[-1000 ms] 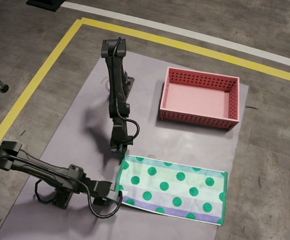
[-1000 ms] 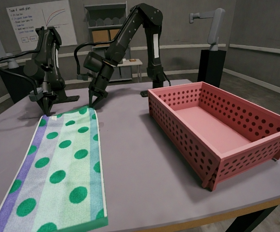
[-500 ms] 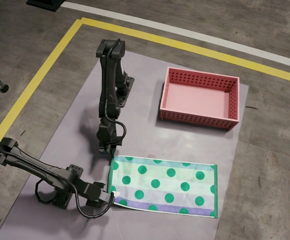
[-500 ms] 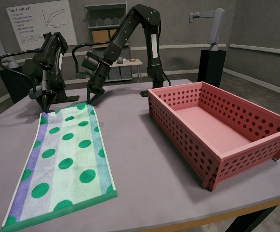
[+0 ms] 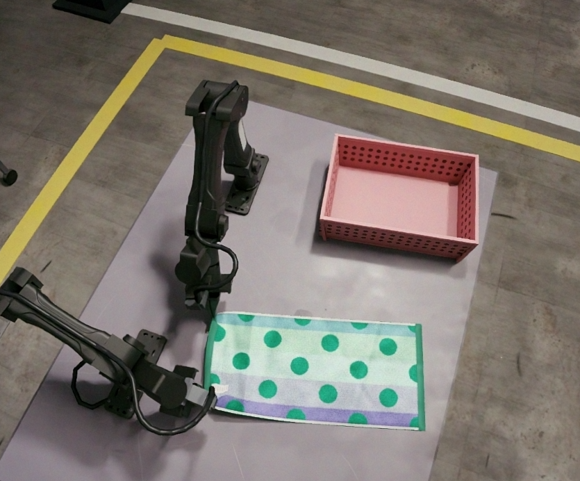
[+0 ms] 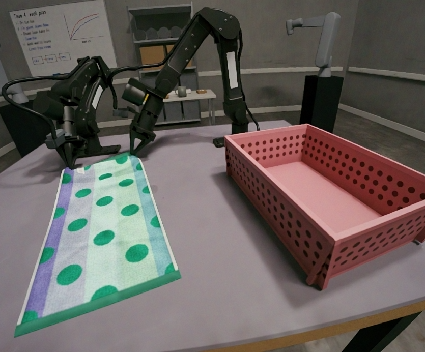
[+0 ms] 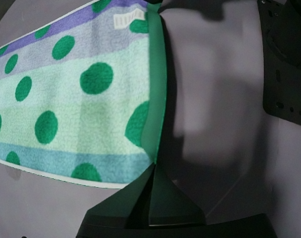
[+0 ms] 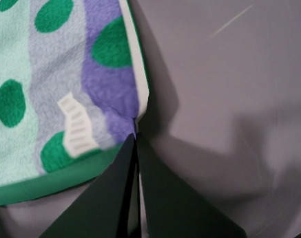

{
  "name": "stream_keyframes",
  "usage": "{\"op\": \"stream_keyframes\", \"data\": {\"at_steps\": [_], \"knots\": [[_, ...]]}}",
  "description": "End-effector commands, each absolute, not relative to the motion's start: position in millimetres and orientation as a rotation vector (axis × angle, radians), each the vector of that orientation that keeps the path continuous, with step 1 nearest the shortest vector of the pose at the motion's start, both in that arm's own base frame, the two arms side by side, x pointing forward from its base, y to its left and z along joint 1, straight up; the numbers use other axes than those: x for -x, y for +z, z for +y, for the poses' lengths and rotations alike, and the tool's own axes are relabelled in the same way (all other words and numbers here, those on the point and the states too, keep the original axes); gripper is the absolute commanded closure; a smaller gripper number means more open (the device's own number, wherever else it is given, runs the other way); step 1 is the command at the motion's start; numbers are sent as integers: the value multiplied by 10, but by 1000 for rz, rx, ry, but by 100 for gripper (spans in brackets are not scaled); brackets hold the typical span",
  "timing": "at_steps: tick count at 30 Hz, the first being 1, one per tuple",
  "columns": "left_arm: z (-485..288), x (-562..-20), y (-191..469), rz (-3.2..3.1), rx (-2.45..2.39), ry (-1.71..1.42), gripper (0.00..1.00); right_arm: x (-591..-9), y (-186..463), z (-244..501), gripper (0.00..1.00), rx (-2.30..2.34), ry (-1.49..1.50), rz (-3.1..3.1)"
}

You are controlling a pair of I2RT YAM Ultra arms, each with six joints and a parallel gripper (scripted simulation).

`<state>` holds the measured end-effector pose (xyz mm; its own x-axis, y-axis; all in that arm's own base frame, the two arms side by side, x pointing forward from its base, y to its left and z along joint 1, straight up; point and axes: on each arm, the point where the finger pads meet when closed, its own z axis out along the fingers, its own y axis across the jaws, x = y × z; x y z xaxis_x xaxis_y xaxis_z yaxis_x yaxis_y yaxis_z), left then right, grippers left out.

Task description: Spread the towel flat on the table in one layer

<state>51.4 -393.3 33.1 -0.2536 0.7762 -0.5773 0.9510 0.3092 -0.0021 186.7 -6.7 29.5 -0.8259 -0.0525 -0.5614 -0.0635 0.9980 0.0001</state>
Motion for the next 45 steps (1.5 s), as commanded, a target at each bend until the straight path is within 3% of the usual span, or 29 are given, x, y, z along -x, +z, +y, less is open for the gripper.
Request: {"op": "stream_keyframes", "data": {"at_steps": [1,10,11,13,14,18,19,21,22,45], "knots": [[-3964,-512,369,2109,-1510,-490,100,-1903,385,-57,100,102,31,2510],[-3965,-512,259,2109,-1510,-490,100,-1912,232,-53,100,101,37,2523],[-4031,-491,418,2091,-1494,-513,88,-1986,397,-59,88,107,26,2476],[-4031,-491,418,2091,-1494,-513,88,-1986,396,-58,88,107,27,2477],[-4027,-491,487,2091,-1494,-513,67,-1940,443,-51,67,106,31,2493],[-4028,-489,487,2091,-1494,-514,67,-1940,443,-49,67,107,31,2493],[-4025,-486,556,2091,-1496,-515,46,-1937,512,-51,46,106,31,2493],[-4025,-486,557,2091,-1496,-515,46,-1936,512,-51,46,106,31,2493],[-4023,-486,588,2091,-1496,-515,36,-1935,543,-51,36,106,31,2493],[-3978,-484,1570,2095,-1500,-509,36,-1906,1477,-44,36,104,41,2529]]}}
